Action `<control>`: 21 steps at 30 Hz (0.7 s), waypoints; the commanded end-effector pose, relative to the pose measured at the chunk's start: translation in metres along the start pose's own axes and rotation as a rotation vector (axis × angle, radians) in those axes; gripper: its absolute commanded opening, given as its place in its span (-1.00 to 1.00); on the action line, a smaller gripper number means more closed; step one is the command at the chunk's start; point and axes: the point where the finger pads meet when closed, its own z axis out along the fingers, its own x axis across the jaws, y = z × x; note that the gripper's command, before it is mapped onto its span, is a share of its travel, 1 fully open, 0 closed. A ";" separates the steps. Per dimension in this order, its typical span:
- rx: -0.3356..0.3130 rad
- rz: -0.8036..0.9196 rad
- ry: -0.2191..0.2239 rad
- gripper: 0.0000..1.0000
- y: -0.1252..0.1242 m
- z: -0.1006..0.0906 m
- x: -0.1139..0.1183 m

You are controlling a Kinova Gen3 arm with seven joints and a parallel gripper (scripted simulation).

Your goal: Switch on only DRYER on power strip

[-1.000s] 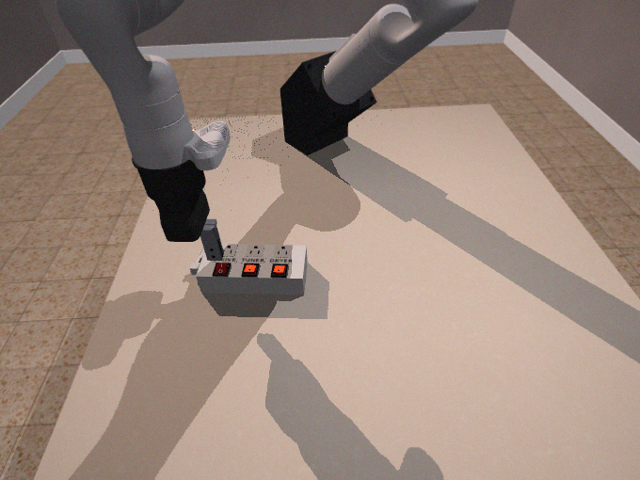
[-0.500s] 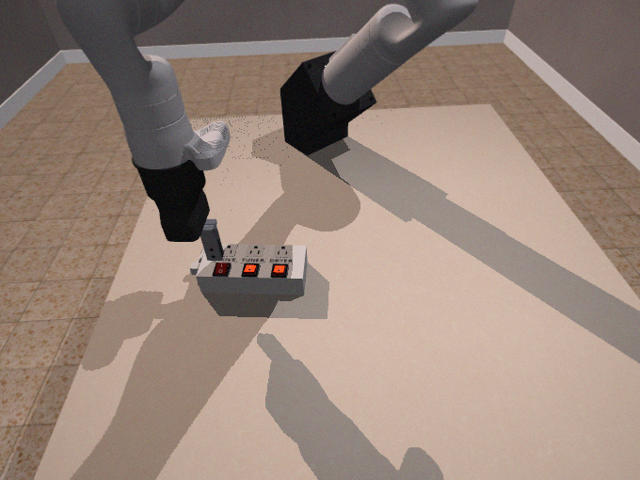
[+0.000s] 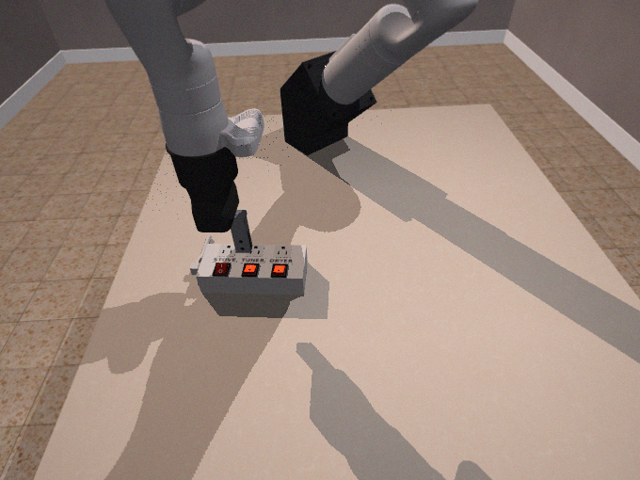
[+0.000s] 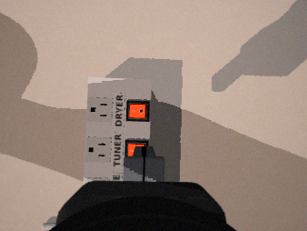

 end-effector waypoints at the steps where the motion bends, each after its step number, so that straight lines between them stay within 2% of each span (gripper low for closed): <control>1: -0.007 -0.005 -0.006 -1.00 -0.001 -0.002 -0.001; 21: -0.005 -0.002 -0.008 -1.00 -0.001 -0.001 -0.003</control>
